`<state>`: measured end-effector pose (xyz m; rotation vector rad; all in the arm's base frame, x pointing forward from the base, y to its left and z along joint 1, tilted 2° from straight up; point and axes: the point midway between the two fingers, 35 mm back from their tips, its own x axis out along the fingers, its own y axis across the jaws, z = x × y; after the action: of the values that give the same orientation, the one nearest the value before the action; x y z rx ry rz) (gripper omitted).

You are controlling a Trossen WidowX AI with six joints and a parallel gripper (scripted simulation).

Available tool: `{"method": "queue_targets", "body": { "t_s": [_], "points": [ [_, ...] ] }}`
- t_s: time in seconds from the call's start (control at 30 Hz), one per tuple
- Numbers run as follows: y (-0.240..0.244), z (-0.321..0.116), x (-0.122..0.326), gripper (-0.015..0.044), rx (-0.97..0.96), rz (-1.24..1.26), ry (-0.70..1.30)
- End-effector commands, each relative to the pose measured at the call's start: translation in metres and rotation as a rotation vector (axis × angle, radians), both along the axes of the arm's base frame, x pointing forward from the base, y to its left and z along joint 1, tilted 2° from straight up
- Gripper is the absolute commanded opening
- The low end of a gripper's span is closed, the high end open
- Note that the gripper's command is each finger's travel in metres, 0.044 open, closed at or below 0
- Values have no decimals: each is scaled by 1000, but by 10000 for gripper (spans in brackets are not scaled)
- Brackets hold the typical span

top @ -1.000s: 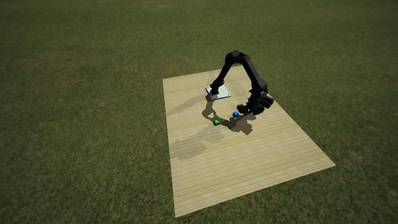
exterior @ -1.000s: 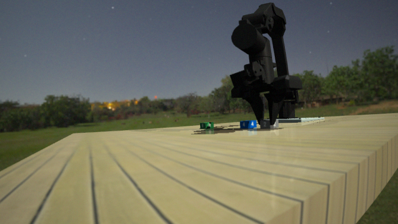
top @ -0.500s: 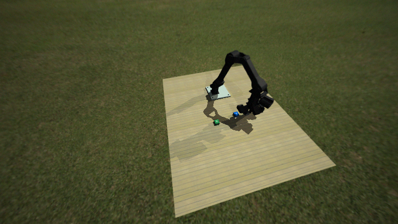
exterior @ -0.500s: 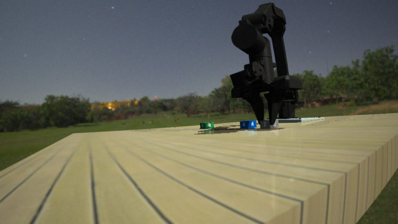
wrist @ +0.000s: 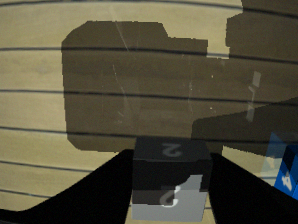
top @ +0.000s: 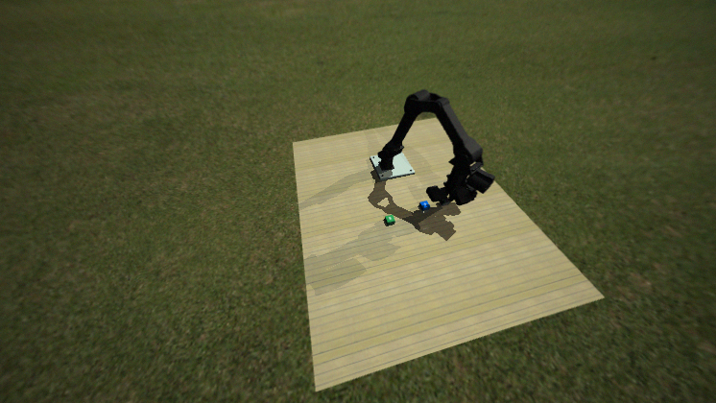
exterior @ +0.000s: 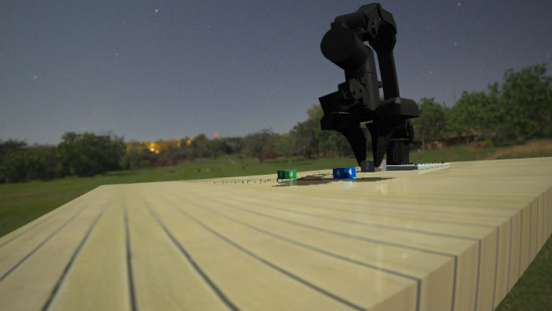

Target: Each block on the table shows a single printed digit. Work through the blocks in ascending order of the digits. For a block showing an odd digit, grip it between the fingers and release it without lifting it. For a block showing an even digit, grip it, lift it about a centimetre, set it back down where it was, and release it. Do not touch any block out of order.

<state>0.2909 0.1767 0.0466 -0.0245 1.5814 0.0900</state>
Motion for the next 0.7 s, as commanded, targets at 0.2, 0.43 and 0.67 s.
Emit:
{"method": "queue_targets", "body": {
  "t_s": [0.2, 0.43, 0.67],
  "points": [
    [0, 4, 1, 120, 3, -2, -6],
    [0, 2, 1, 120, 3, -2, -6],
    [1, -10, 1, 120, 3, -2, -6]
  ]
}}
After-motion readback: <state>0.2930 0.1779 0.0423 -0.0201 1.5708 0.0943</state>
